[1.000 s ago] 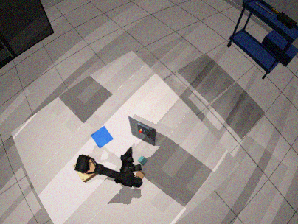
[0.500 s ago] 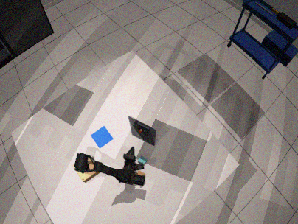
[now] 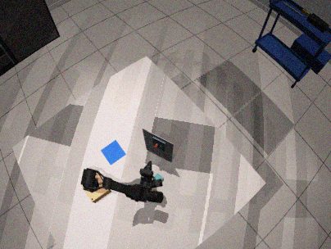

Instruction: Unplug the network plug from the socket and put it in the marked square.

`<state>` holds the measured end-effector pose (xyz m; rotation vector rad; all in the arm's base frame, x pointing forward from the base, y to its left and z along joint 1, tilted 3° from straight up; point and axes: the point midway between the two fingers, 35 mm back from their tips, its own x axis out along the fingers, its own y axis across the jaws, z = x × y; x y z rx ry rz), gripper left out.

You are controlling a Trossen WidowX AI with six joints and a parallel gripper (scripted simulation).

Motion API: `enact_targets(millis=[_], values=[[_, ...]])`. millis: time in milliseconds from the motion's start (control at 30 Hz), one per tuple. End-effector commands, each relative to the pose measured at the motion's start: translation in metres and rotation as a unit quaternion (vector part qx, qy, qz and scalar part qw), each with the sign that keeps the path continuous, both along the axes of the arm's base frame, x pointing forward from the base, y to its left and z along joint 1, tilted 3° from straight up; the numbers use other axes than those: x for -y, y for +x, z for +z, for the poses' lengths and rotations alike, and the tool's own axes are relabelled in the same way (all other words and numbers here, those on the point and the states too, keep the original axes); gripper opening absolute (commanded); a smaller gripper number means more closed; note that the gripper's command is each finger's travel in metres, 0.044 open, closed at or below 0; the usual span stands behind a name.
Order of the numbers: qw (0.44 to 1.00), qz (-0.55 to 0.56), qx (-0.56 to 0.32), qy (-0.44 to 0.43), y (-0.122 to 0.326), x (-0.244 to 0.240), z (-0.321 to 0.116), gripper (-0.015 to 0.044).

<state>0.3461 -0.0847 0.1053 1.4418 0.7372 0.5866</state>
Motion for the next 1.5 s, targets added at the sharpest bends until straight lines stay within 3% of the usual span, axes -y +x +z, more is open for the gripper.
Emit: enact_targets(millis=[0,900,1467], values=[[1.000,-0.003,0.001,-0.003,0.004,-0.002,0.003,0.0156],[0.999,-0.014,0.022,0.022,0.014,-0.023,0.041,0.0156],[0.999,-0.014,0.022,0.021,0.034,-0.034,0.041,0.0156]])
